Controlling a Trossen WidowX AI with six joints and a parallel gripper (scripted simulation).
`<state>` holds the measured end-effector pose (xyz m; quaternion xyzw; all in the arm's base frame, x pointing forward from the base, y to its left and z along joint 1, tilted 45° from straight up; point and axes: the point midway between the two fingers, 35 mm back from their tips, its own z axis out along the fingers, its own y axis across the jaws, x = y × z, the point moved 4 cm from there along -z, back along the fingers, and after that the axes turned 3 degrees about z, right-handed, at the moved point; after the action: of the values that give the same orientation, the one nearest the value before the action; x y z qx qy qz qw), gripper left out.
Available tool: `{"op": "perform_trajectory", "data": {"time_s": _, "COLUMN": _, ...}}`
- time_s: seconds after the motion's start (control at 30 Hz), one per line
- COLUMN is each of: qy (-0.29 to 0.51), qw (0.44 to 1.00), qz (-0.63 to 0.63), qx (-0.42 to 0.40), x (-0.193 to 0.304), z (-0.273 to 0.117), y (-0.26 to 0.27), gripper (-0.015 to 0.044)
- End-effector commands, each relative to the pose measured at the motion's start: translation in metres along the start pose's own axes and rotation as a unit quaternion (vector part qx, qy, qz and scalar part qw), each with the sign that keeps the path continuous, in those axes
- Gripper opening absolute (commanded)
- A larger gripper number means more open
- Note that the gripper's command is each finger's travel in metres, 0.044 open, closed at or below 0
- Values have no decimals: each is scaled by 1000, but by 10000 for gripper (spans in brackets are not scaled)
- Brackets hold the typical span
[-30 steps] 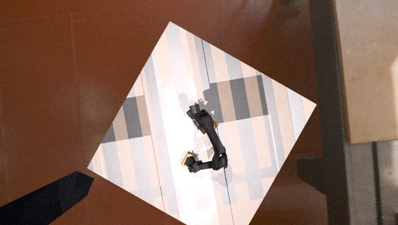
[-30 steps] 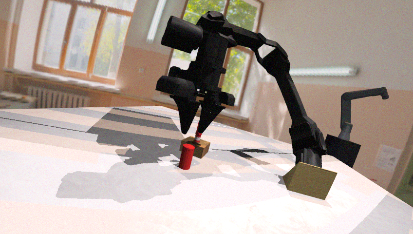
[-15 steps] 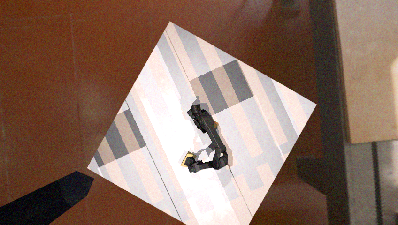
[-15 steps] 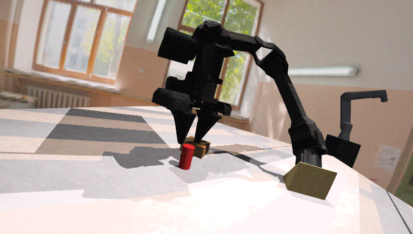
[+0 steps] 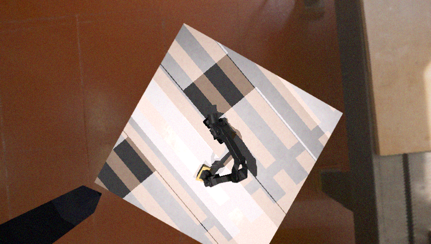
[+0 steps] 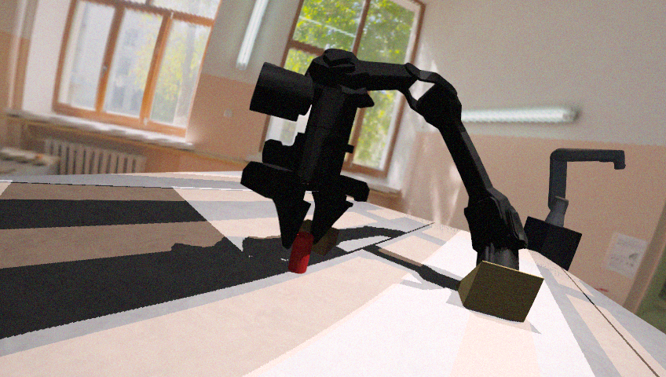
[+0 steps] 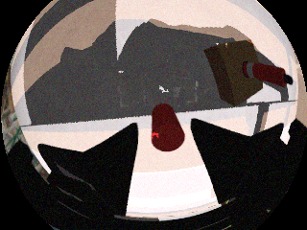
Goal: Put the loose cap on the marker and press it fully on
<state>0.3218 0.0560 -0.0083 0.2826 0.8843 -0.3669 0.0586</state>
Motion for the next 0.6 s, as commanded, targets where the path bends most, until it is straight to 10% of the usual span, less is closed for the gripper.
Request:
{"op": "perform_trajectory", "data": {"time_s": 0.0, "qy": 0, "qw": 1000, "qz": -5, "qx": 6, "x": 2, "z": 10, "y": 0, "gripper": 233}}
{"op": "perform_trajectory", "data": {"time_s": 0.33, "qy": -1, "qw": 1000, "qz": -5, "qx": 7, "x": 2, "z": 21, "y": -1, "gripper": 233}}
{"op": "perform_trajectory", "data": {"time_s": 0.57, "qy": -1, "qw": 1000, "qz": -5, "qx": 7, "x": 2, "z": 21, "y": -1, "gripper": 89}}
